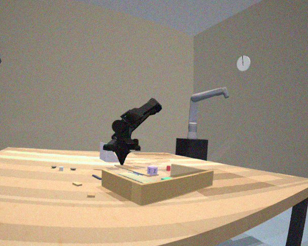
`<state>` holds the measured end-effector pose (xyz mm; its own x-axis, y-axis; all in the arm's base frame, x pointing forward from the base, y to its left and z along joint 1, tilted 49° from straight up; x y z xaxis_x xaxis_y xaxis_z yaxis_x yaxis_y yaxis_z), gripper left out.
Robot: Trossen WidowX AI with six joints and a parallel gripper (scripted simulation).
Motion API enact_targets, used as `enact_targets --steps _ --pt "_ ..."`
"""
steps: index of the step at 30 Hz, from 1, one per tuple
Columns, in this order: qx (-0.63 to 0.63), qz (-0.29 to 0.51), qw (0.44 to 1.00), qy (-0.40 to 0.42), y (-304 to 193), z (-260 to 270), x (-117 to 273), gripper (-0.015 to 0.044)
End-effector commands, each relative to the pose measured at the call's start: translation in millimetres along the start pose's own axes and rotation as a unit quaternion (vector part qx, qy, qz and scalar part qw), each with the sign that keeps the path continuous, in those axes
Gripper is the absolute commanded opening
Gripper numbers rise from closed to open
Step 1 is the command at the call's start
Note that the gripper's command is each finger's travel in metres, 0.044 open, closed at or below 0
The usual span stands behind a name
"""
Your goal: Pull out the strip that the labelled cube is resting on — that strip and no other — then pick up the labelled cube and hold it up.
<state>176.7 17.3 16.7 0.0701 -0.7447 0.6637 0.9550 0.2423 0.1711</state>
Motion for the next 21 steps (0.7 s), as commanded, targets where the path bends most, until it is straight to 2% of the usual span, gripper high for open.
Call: enact_targets --steps 1,3,6,21 --pt "0.000 0.005 1.000 -0.002 2.5 -1.4 18.7 0.0000" --pt "-0.001 0.011 1.000 -0.001 3.1 -0.9 37.6 0.0000" --pt "-0.001 0.011 1.000 -0.001 3.1 -0.7 40.0 0.0000" --pt "-0.038 0.010 0.999 -0.001 64.2 -0.8 41.0 0.0394"
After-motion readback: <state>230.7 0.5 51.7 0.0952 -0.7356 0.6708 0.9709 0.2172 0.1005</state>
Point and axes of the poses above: the point midway between the two fingers, 35 mm back from their tips, its own x axis back along the fingers, its own z axis across the jaws, y = z × x, the point moved 4 cm from there along x, back along the fingers, and after that the axes turned 1 degree about x, right-handed, at the moved point
